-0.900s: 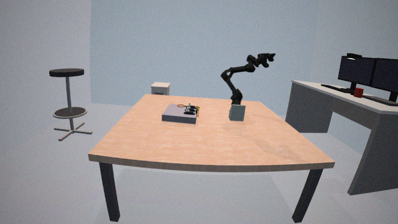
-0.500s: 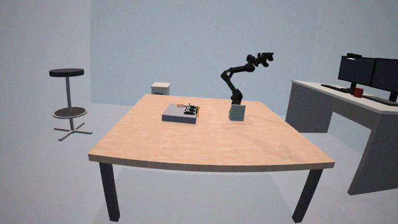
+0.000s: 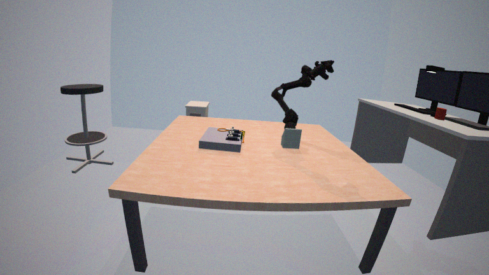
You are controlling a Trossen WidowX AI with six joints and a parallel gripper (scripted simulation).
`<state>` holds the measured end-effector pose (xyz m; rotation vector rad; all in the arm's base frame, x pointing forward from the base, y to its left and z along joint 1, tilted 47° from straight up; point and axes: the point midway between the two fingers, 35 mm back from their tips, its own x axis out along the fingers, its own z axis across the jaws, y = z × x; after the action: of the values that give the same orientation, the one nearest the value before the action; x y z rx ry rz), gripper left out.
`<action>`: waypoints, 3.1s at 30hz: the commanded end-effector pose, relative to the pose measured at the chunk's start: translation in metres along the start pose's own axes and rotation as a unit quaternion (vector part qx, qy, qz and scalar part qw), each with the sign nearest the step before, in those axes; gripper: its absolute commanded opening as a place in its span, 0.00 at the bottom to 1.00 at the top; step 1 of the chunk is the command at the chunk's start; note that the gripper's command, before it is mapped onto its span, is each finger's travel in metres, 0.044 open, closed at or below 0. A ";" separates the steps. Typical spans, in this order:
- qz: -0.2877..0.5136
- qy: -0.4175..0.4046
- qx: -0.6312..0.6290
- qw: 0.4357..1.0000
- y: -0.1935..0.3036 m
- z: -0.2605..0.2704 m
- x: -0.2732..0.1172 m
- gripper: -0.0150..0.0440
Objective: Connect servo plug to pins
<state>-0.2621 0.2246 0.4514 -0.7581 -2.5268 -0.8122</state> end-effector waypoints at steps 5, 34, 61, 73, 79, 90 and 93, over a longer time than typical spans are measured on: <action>0.040 -0.028 0.018 0.999 0.028 0.014 -0.010 0.45; 0.172 -0.086 0.063 0.979 0.110 0.039 -0.058 0.45; 0.263 -0.112 0.087 0.954 0.158 0.049 -0.101 0.45; 0.326 -0.120 0.107 0.932 0.186 0.052 -0.134 0.45; 0.359 -0.120 0.116 0.918 0.200 0.051 -0.152 0.45; 0.420 -0.115 0.134 0.890 0.222 0.049 -0.186 0.45; 0.436 -0.112 0.139 0.882 0.227 0.047 -0.195 0.45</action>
<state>0.0041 0.3375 0.4153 -1.7197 -2.0735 -0.0791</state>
